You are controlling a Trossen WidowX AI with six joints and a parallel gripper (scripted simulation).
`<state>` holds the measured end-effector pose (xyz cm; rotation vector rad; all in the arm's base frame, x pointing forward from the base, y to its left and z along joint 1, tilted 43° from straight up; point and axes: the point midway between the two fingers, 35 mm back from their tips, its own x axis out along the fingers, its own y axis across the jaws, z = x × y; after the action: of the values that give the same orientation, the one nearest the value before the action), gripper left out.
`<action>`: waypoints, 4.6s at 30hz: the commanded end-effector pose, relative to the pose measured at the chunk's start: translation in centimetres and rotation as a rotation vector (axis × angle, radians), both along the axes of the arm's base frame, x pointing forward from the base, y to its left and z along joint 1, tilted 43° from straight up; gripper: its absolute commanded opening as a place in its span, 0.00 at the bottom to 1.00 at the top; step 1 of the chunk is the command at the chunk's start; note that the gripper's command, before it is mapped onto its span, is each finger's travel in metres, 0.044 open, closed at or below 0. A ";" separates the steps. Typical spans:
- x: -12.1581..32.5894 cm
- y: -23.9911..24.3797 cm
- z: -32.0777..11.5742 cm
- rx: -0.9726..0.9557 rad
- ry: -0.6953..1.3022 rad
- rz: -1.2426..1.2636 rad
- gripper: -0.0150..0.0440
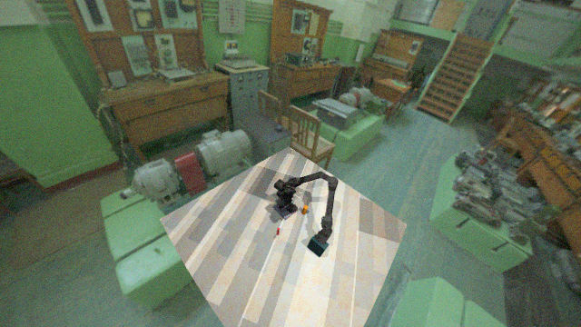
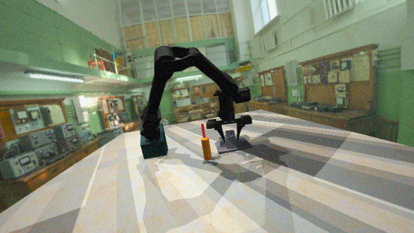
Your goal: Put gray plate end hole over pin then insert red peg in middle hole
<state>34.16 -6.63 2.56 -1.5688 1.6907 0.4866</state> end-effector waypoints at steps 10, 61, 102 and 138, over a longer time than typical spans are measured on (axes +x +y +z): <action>0.2 0.8 0.7 0.002 -0.001 -0.001 1.00; -9.6 20.9 -3.9 0.107 -1.514 -1.701 1.00; -10.0 17.7 -7.8 0.112 -1.609 -1.798 1.00; -9.8 14.4 -11.3 0.111 -1.612 -1.797 0.78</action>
<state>24.36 7.98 -8.65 0.3189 0.9265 -1.2292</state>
